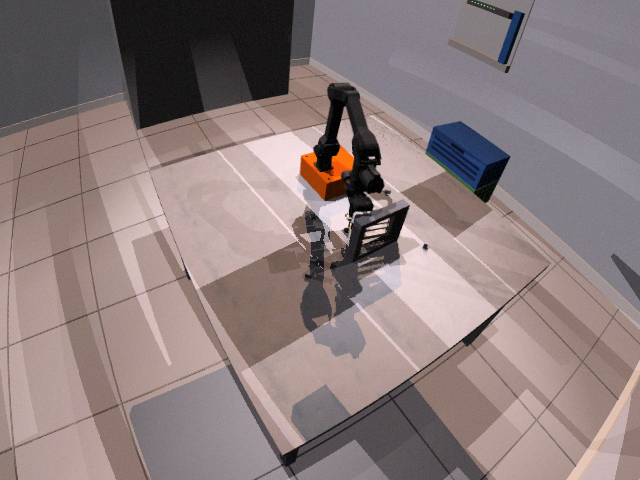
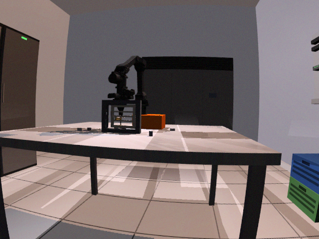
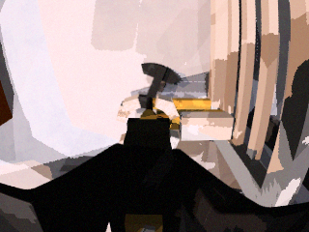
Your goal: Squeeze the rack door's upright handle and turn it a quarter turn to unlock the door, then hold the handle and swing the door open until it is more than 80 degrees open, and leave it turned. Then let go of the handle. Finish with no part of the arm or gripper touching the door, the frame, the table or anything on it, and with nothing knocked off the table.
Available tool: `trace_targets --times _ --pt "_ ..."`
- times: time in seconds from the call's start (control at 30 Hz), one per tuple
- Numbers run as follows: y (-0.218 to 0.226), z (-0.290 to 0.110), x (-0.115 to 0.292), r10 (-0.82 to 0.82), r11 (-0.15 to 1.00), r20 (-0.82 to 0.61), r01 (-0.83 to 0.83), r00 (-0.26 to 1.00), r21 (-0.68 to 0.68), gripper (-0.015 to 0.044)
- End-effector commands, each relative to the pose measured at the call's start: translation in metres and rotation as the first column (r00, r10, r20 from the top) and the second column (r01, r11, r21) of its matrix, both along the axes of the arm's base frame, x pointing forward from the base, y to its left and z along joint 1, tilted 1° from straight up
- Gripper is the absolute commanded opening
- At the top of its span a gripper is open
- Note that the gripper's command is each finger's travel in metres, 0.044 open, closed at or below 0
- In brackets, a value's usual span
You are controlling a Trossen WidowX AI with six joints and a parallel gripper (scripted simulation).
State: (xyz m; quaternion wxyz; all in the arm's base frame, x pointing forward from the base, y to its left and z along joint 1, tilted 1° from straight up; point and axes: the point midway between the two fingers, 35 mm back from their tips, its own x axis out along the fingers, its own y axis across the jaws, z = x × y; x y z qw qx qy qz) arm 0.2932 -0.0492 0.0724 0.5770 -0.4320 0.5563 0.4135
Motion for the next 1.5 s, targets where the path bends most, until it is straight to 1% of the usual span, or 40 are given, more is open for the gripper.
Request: trace_targets --times 0.0,0.37,0.73,1.47 --pt "0.005 0.0 -0.007 -0.107 0.994 0.01 0.107 0.994 0.006 0.0013" --pt "0.021 -0.001 -0.026 -0.285 0.959 0.007 0.284 0.959 0.016 0.0013" --pt "0.039 -0.002 -0.042 -0.439 0.898 0.002 0.439 0.898 0.024 0.0013" --pt "0.078 -0.003 -0.061 -0.682 0.73 -0.01 0.682 0.731 0.037 0.0013"
